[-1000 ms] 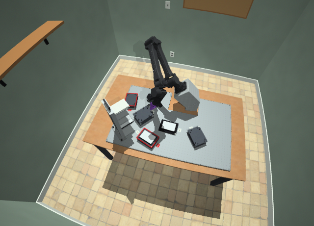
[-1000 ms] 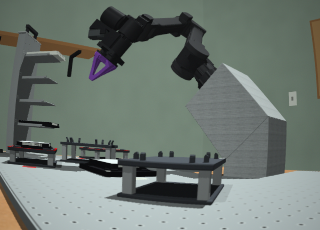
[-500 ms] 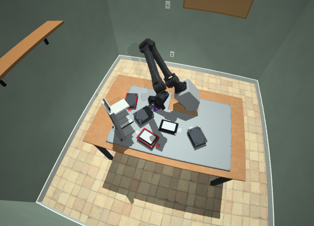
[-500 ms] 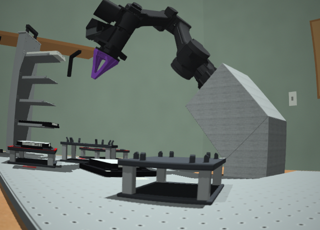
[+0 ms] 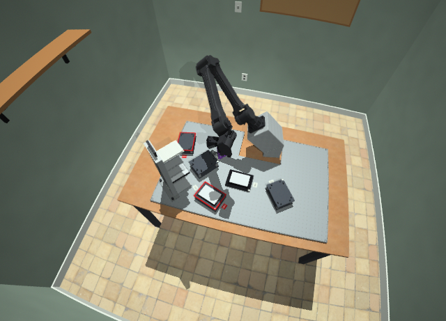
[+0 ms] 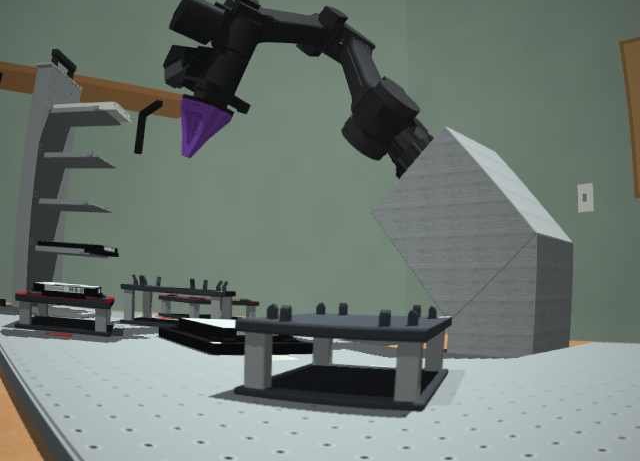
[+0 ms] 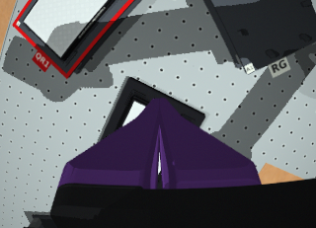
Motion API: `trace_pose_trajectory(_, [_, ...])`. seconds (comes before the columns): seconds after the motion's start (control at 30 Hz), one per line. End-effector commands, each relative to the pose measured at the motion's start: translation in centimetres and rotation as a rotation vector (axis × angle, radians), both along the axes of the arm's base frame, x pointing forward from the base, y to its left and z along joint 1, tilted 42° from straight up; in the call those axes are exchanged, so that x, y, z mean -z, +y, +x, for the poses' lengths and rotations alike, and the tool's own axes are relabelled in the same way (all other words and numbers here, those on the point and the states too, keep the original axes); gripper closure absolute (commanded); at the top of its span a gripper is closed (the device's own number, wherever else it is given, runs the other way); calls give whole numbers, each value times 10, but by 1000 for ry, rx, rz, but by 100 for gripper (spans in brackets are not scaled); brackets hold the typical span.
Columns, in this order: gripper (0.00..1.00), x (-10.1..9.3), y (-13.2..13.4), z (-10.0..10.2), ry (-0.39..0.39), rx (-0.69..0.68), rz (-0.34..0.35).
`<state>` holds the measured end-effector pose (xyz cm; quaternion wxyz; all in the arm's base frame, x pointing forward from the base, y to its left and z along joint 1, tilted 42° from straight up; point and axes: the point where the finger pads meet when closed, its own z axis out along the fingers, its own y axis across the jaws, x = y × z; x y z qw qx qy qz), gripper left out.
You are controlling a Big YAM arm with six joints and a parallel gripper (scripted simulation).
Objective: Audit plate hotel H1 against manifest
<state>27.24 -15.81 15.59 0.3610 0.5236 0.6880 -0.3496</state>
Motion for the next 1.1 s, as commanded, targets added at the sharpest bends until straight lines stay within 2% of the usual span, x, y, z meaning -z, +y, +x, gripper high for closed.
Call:
trace_pose_trajectory(0.0, [100,-18,-4,13,-99,67,27])
trace_pose_trajectory(0.97, [100,-17,-5,12,-265,370,313])
trace_pose_trajectory(1.03, [100,-17,-5,12,-265,370,313])
trace_pose_trajectory(1.07, [100,-15,6,17,-266,353,327])
